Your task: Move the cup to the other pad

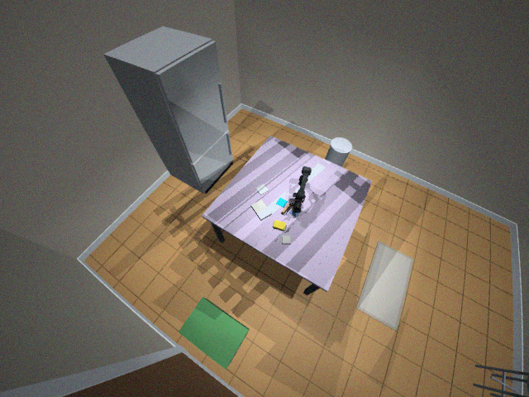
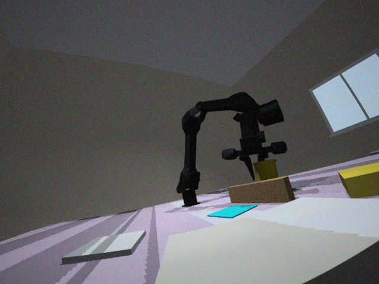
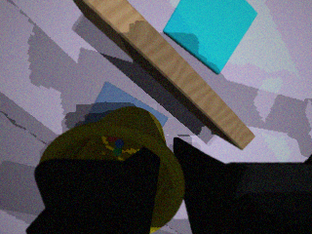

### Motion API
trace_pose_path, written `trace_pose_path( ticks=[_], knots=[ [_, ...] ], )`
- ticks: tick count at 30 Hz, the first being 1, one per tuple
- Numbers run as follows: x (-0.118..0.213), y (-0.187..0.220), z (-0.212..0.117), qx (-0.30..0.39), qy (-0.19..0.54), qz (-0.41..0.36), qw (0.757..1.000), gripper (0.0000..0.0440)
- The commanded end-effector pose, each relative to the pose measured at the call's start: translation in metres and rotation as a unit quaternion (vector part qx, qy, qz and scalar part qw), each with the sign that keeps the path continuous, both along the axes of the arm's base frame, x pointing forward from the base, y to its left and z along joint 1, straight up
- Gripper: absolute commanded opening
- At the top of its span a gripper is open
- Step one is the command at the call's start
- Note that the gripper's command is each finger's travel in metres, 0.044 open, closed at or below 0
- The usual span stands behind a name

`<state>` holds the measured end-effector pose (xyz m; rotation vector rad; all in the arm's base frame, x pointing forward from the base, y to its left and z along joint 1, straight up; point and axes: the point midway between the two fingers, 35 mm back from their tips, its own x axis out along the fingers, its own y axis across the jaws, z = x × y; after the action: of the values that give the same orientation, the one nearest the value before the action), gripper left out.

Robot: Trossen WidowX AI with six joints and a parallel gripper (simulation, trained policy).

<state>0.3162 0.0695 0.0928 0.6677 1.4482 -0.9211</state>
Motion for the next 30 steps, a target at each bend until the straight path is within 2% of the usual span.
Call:
trace_pose_path(
  ticks=[1,13,30],
  knots=[
    [0.0,-0.003,0.015,0.005,-0.014,-0.013,1.0,0.0022],
    [0.005,-0.026,0.051,0.012,-0.052,-0.068,0.996,0.0009],
    [0.02,-0.083,0.061,0.009,-0.105,-0.134,0.985,0.0]
  ],
)
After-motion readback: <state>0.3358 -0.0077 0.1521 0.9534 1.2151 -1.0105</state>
